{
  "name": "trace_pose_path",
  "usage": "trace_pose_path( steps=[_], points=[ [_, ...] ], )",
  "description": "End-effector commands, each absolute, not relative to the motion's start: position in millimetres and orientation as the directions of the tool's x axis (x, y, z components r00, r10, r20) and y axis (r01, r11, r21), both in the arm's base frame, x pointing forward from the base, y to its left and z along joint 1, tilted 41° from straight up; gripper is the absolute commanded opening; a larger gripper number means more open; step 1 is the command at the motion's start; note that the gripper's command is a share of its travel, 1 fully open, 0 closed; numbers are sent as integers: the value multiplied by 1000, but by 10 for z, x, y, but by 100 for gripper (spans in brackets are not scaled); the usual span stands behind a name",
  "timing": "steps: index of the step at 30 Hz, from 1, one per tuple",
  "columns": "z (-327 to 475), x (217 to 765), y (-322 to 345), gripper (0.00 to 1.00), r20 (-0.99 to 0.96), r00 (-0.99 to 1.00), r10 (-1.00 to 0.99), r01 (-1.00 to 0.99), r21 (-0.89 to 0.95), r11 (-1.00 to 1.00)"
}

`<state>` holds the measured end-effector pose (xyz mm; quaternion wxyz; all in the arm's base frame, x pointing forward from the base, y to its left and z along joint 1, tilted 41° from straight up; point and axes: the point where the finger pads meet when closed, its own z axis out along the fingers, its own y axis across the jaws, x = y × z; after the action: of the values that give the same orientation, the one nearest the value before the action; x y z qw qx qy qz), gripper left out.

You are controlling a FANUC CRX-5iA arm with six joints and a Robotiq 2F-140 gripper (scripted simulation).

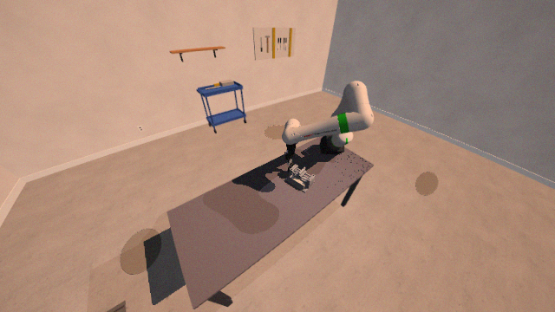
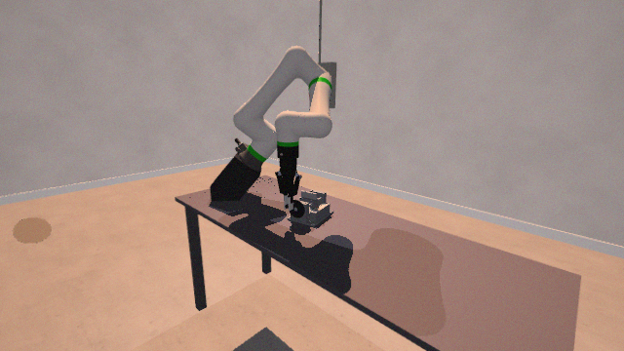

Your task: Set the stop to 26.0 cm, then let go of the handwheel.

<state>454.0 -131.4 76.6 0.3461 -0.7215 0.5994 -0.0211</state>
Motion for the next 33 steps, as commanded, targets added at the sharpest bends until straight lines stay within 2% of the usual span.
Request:
trace_pose_path(
  steps=[1, 33],
  points=[
    [786, 4549, -1322, 4, -384, 280, -880, -850, -525, -42],
    [956, 4749, -1333, 4, -384, 280, -880, -850, -525, -42]
  ],
)
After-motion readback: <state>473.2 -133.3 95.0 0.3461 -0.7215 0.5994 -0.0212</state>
